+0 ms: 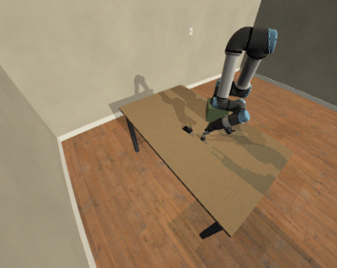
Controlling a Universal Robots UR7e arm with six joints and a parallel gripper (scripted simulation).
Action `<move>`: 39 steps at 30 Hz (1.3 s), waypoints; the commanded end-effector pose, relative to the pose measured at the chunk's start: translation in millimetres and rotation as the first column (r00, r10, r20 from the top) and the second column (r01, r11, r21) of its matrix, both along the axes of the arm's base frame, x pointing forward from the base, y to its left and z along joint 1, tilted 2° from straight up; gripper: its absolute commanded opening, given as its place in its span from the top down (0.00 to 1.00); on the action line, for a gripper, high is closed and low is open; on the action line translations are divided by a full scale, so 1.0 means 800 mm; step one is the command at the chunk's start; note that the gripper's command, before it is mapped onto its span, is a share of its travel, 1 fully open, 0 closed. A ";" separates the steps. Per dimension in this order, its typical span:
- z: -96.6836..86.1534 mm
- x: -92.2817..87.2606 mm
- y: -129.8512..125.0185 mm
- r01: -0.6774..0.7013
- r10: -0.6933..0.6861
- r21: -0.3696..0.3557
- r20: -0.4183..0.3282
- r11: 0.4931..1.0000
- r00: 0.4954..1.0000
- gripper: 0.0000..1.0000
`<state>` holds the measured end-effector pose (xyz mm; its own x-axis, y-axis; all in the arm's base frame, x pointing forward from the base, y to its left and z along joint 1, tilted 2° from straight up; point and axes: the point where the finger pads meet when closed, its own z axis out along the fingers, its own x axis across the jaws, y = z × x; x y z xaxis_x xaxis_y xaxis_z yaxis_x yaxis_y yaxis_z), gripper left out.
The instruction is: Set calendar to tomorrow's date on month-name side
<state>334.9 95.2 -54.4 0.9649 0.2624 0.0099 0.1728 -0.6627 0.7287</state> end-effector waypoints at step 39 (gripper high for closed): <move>-0.058 0.001 -0.001 0.000 0.000 0.000 0.001 1.000 1.000 0.13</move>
<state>335.2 94.0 -93.8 0.9652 0.2613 0.0084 0.1729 -0.6622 0.7291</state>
